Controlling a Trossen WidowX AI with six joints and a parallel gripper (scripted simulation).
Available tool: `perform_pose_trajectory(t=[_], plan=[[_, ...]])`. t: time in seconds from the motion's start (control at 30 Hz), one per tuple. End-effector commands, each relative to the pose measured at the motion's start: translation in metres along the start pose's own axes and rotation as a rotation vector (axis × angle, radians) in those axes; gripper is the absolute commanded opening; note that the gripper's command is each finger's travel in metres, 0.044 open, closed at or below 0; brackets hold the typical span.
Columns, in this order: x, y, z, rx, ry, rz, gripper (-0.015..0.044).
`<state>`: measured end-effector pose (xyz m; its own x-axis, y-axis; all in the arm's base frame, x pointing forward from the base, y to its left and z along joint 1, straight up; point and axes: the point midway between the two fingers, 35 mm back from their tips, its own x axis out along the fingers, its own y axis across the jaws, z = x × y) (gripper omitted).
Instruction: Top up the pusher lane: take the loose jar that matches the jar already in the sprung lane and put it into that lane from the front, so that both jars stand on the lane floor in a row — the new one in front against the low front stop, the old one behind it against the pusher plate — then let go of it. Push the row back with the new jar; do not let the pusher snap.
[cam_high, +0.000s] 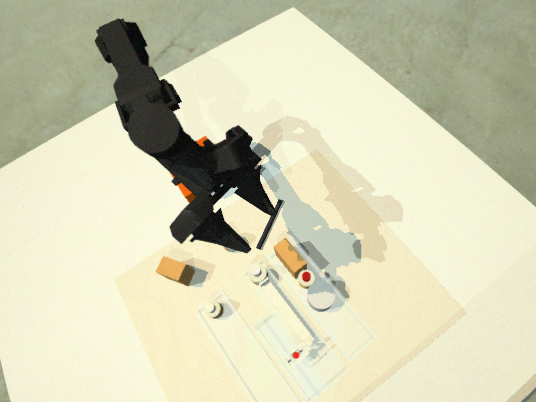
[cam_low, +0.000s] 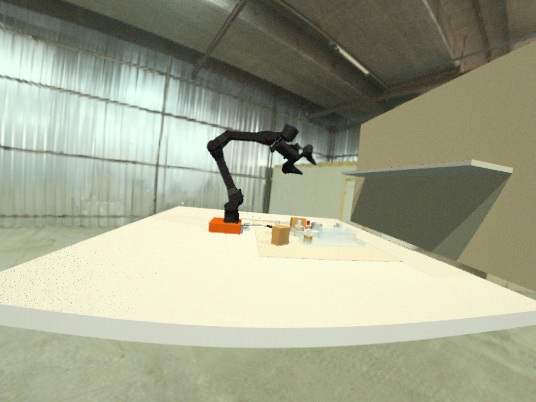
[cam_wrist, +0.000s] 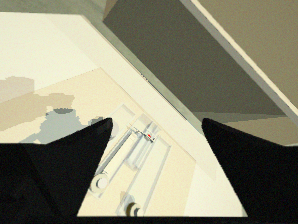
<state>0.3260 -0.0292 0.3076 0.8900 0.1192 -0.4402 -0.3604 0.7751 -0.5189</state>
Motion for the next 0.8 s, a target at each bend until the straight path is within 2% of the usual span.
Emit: perform_pose_trajectory(t=[0.0, 0.17, 0.37, 0.47, 0.77], plan=[[0.023, 0.029, -0.061, 0.251, 0.260, 0.101, 0.0440], [0.025, 0.069, -0.129, 0.527, 0.611, 0.174, 0.0440], [-0.002, 0.116, -0.192, 0.776, 1.062, 0.186, 0.0440], [-0.010, 0.129, -0.194, 0.797, 1.113, 0.183, 0.0440], [-0.011, 0.128, -0.195, 0.797, 1.113, 0.183, 0.0440]])
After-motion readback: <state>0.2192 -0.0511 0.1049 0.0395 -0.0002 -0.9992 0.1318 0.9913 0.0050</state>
